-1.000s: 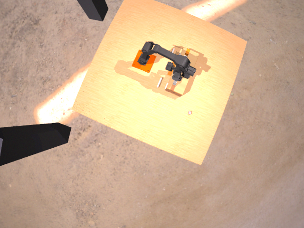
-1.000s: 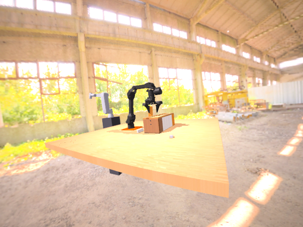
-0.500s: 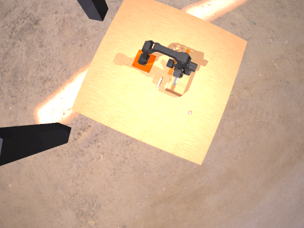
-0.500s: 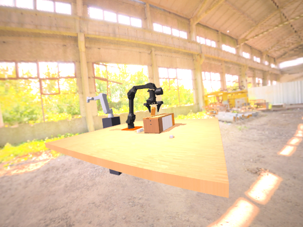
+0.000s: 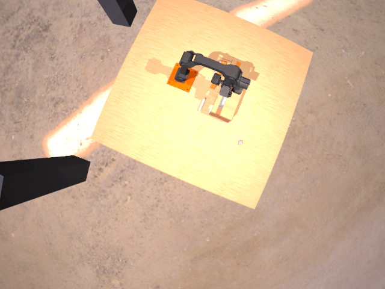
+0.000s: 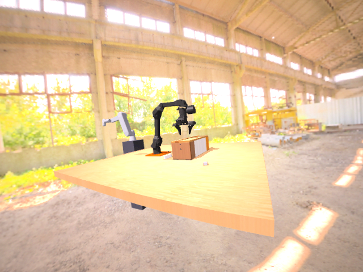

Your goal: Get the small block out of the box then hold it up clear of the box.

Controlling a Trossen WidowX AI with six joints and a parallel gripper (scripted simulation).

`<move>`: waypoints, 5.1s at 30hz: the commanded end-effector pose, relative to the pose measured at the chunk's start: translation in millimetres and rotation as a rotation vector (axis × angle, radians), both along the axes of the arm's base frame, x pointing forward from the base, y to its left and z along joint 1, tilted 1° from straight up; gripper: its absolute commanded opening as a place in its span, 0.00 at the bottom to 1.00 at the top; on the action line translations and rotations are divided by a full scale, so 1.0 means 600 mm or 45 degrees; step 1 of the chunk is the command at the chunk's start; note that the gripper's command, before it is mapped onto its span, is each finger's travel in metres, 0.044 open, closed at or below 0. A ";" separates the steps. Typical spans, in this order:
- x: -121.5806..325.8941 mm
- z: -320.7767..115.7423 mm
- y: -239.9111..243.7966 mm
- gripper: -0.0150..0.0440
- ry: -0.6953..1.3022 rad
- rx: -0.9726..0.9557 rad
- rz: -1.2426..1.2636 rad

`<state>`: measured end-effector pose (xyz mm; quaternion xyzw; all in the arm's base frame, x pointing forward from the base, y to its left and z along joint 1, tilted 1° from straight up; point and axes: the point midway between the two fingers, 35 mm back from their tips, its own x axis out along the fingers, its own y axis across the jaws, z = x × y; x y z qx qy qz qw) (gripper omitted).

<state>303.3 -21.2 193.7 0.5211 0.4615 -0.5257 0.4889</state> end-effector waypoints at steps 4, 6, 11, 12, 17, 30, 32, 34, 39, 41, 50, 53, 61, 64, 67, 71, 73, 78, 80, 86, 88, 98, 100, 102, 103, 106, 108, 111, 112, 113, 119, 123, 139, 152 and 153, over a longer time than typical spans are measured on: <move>-0.002 -0.002 0.011 0.93 0.030 -0.037 0.352; -0.004 -0.003 0.020 0.93 0.059 -0.064 0.635; -0.010 -0.006 0.041 0.93 0.150 -0.121 1.342; -0.011 -0.006 0.046 0.93 0.171 -0.130 1.484; -0.018 -0.008 0.066 0.93 0.294 -0.160 2.190; -0.028 -0.009 0.097 0.93 0.532 -0.149 3.178; -0.030 -0.009 0.102 0.93 0.578 -0.141 3.326; -0.031 -0.009 0.106 0.93 0.617 -0.127 3.466; -0.034 -0.009 0.114 0.93 0.718 -0.078 3.814; -0.035 -0.009 0.115 0.93 0.745 -0.059 3.912; -0.035 -0.009 0.115 0.93 0.748 -0.057 3.922; -0.035 -0.009 0.115 0.93 0.748 -0.057 3.922; -0.035 -0.009 0.115 0.93 0.748 -0.057 3.922; -0.035 -0.010 0.115 0.93 0.749 -0.057 3.922; -0.034 -0.015 0.116 0.93 0.749 -0.055 3.923; -0.033 -0.026 0.116 0.93 0.751 -0.052 3.923; -0.033 -0.032 0.116 0.93 0.751 -0.050 3.923; -0.032 -0.045 0.117 0.93 0.753 -0.046 3.923; -0.031 -0.051 0.117 0.93 0.754 -0.044 3.923; -0.031 -0.067 0.117 0.93 0.756 -0.038 3.924; -0.031 -0.073 0.117 0.93 0.757 -0.037 3.924; -0.032 -0.100 0.117 0.93 0.761 -0.028 3.924; -0.033 -0.106 0.117 0.93 0.762 -0.026 3.924; -0.033 -0.111 0.117 0.93 0.762 -0.024 3.924; -0.033 -0.114 0.117 0.93 0.763 -0.023 3.925; -0.034 -0.122 0.116 0.93 0.764 -0.020 3.925; -0.035 -0.128 0.116 0.93 0.765 -0.018 3.925; -0.035 -0.123 0.117 0.93 0.753 -0.018 3.921; -0.035 -0.123 0.117 0.93 0.753 -0.018 3.921; -0.035 -0.123 0.117 0.93 0.753 -0.018 3.921; -0.037 -0.124 0.097 0.93 0.755 -0.018 3.920; -0.038 -0.124 0.083 0.93 0.757 -0.017 3.920; -0.043 -0.123 0.027 0.93 0.762 -0.017 3.919; -0.038 -0.123 0.037 0.93 0.761 -0.018 3.919; -0.038 -0.123 0.037 0.93 0.761 -0.018 3.919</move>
